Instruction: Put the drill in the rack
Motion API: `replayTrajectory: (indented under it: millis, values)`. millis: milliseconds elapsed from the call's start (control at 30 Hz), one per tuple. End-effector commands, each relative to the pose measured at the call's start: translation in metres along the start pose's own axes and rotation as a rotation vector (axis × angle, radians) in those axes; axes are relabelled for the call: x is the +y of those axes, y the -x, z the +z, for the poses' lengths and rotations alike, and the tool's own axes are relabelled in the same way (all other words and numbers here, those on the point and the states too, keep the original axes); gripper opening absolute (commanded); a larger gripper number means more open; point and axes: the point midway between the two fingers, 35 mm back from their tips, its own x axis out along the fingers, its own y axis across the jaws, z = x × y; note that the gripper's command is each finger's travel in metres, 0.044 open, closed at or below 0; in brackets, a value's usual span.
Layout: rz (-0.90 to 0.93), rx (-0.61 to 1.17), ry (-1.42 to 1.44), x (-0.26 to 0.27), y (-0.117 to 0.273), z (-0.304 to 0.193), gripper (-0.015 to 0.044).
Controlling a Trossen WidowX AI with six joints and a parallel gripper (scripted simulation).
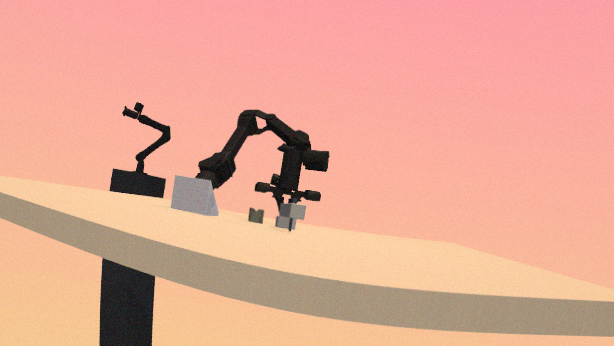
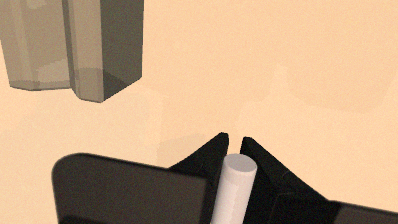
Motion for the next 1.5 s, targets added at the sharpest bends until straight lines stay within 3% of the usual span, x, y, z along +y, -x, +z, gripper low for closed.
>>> replayTrajectory:
  millis: [0, 1067, 1467]
  values:
    - [-0.003, -0.001, 0.004, -0.001, 0.000, 0.001, 0.0000]
    - [-0.004, -0.007, 0.000, 0.000, 0.000, 0.046, 0.0000]
    - [-0.003, -0.005, 0.001, 0.000, -0.001, 0.039, 0.0315]
